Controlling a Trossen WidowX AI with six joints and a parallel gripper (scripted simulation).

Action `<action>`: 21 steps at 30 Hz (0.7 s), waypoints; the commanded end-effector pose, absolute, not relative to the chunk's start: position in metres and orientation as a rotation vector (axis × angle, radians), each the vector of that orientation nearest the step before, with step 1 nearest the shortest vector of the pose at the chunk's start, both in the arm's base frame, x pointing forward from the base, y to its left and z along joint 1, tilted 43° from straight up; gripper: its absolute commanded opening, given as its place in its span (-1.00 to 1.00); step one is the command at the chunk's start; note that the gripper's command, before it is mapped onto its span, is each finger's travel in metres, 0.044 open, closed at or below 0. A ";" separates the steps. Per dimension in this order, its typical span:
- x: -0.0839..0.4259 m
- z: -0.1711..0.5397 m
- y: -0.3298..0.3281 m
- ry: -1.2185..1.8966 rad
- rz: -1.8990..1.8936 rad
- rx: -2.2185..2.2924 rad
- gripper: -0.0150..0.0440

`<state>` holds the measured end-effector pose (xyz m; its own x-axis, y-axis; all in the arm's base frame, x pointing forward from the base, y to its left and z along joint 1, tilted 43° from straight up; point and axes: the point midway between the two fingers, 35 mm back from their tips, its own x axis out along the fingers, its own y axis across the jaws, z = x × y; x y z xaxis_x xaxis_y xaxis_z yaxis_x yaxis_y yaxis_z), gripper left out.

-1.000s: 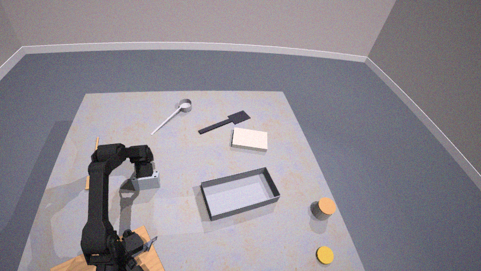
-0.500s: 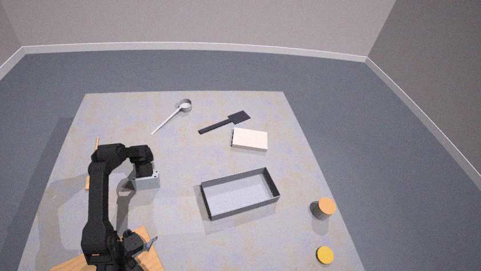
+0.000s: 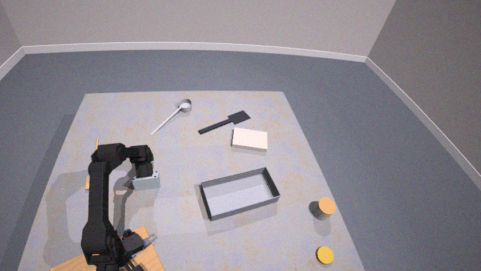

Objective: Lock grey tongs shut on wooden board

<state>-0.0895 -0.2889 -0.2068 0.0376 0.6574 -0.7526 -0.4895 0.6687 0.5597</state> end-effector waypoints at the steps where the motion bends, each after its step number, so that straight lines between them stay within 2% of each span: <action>1: -0.077 -0.198 -0.295 1.256 0.883 0.161 1.00; 11: 0.046 -0.119 -0.317 1.246 0.889 0.152 1.00; 21: 0.053 -0.107 -0.323 1.245 0.893 0.148 1.00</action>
